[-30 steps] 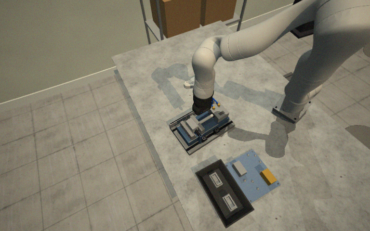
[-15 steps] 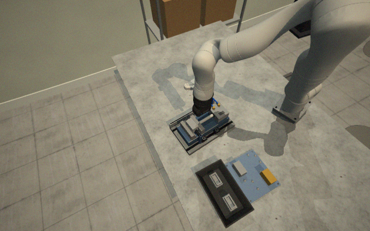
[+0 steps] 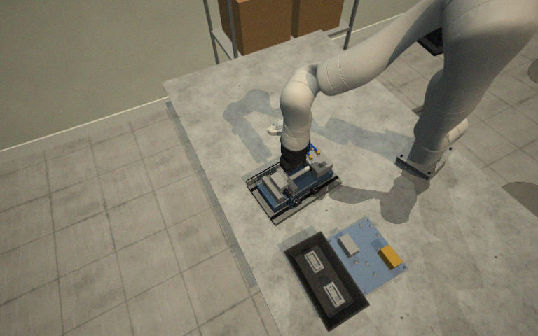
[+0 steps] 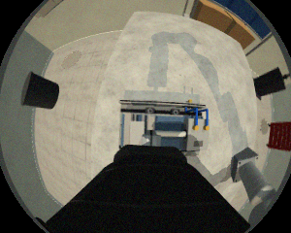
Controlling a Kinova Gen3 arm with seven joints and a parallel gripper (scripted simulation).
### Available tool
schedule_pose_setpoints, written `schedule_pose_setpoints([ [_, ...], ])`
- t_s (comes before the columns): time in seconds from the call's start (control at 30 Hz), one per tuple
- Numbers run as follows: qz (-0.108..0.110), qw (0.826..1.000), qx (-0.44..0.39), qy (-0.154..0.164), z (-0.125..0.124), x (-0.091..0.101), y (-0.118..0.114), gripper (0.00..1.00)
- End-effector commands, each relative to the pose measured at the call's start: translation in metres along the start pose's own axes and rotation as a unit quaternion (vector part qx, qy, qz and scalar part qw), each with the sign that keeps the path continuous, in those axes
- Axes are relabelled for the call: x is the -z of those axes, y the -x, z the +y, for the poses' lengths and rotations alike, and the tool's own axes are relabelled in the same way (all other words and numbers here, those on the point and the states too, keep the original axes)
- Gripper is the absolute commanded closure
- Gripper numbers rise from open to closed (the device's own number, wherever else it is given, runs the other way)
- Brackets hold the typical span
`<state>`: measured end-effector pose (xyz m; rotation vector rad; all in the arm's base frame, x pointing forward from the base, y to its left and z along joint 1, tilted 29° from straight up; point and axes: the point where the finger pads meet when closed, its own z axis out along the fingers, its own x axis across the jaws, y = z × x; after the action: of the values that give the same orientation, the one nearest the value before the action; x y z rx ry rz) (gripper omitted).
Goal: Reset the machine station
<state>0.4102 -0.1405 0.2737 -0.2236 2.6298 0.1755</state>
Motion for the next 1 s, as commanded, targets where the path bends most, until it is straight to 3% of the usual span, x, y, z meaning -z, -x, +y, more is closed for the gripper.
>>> schedule_pose_setpoints([
  [0.0, 0.001, 1.0, 0.0, 0.006, 0.003, -0.008, -0.001, 1.0],
  [0.47, 0.001, 1.0, 0.0, 0.006, 0.004, -0.026, -0.001, 1.0],
  [0.97, 0.001, 1.0, 0.0, 0.006, 0.004, -0.029, -0.001, 1.0],
])
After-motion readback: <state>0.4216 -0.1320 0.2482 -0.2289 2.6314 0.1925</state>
